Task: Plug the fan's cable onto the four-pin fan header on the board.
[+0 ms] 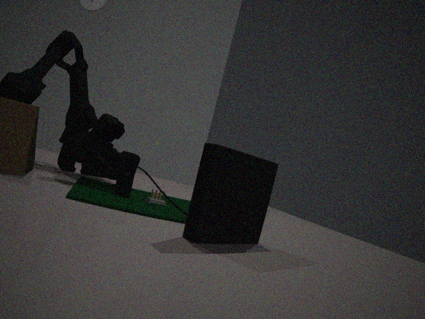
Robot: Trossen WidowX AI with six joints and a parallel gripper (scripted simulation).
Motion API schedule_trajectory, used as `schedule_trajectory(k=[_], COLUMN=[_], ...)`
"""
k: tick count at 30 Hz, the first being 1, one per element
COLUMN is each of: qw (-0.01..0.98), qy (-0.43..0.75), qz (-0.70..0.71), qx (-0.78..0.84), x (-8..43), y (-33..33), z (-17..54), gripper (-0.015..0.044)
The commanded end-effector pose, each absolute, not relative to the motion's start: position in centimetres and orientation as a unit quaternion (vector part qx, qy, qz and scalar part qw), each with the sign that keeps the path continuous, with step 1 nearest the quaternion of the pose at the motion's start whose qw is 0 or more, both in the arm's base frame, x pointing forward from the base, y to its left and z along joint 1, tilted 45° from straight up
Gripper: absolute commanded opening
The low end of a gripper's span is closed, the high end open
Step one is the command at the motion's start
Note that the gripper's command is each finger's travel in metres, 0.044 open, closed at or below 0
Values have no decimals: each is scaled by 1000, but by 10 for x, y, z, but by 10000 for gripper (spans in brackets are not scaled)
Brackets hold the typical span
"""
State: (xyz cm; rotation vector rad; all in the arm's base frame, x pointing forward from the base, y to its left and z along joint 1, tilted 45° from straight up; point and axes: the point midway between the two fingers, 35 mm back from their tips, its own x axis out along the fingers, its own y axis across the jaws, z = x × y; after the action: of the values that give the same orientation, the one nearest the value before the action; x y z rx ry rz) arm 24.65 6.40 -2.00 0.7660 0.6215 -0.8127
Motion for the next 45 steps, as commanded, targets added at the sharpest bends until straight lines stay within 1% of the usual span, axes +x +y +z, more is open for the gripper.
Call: schedule_trajectory(k=[1, 11, 45], qw=[803, 802, 802], qy=[290, 290, 291], qz=[-379, -379, -379], qx=[357, 358, 359], x=[246, 245, 202], y=[64, 65, 72], z=[-20, -16, 75], gripper=[140, 140, 140])
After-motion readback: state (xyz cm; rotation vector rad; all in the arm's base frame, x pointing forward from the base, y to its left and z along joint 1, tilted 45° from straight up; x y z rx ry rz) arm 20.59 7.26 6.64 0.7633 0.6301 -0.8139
